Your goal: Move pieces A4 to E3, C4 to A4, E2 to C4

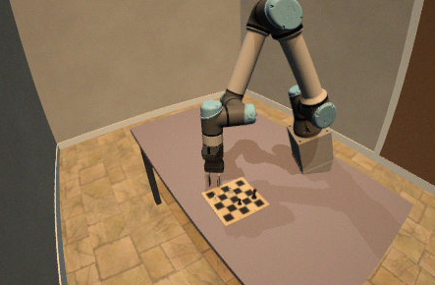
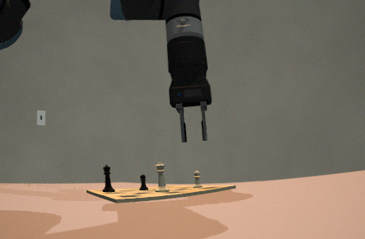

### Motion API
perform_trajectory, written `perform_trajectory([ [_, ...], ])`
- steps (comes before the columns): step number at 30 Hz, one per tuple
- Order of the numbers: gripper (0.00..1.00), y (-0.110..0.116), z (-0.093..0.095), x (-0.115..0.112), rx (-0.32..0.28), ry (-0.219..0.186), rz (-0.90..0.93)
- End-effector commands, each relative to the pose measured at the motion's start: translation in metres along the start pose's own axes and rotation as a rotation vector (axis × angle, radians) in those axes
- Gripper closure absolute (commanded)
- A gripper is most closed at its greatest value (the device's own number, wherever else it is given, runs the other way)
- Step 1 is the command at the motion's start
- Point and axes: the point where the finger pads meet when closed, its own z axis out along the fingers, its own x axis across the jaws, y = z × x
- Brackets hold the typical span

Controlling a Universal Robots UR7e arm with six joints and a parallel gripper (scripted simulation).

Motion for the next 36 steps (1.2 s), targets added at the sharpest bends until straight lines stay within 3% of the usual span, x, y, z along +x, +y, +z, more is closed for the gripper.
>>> perform_trajectory([
  [1, 0.32, -0.001, 0.003, -0.001, 0.0, 0.0, -0.001],
  [36, 0.32, -0.001, 0.045, 0.001, 0.0, 0.003, 0.0],
])
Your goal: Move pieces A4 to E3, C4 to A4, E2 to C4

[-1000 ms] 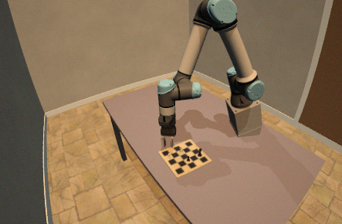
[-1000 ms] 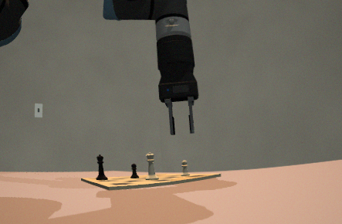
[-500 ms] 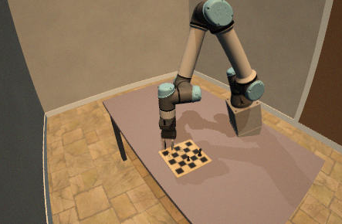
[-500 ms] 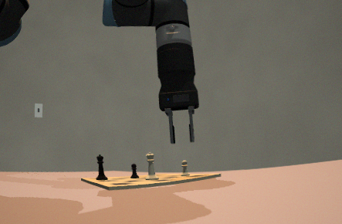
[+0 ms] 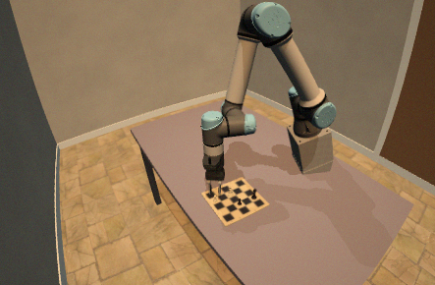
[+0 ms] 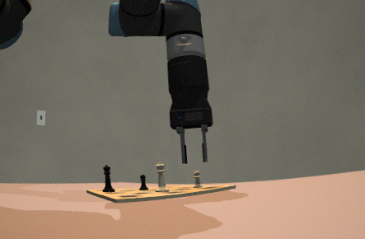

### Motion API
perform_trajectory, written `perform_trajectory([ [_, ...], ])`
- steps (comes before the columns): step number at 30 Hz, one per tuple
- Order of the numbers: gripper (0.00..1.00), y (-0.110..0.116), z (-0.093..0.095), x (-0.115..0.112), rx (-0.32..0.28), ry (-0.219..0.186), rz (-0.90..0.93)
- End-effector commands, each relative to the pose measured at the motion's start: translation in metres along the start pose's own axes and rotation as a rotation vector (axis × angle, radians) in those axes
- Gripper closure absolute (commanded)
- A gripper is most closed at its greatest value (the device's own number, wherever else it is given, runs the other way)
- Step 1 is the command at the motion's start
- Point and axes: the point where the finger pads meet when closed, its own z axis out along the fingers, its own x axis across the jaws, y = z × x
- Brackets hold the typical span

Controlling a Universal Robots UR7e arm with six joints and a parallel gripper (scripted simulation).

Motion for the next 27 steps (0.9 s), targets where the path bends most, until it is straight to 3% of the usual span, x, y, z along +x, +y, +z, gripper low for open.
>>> perform_trajectory([
  [1, 0.32, -0.0003, 0.0043, 0.003, 0.002, 0.006, 0.001],
  [27, 0.32, -0.0003, 0.0081, 0.0031, 0.002, 0.007, 0.001],
])
